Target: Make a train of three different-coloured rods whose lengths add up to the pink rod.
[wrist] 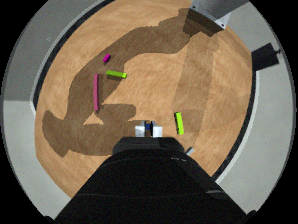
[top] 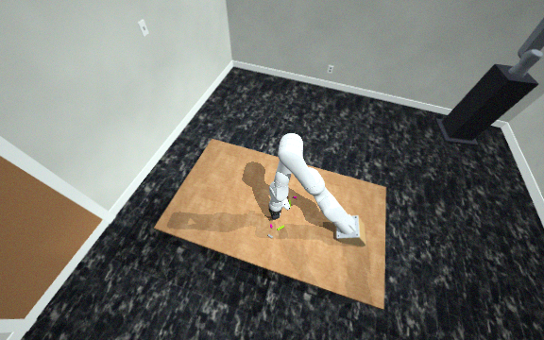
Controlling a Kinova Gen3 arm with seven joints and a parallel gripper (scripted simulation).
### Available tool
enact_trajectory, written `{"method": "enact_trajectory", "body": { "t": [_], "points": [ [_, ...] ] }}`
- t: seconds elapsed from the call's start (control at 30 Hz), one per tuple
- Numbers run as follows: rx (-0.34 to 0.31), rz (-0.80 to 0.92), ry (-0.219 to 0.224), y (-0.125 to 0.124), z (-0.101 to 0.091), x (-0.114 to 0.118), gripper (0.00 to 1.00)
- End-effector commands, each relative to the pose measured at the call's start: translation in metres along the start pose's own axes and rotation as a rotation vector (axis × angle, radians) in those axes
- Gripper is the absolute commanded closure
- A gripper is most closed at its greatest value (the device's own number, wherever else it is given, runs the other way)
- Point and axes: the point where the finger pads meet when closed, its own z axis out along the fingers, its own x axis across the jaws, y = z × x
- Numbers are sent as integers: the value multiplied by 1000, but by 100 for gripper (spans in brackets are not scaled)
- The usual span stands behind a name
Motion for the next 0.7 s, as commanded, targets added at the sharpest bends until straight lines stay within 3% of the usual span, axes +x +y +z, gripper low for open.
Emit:
{"method": "enact_trajectory", "body": {
  "t": [0.0,0.67],
  "points": [
    [24,-4,-2,-7,7,0,76],
    [24,-4,-2,-7,10,0,76]
  ]
}}
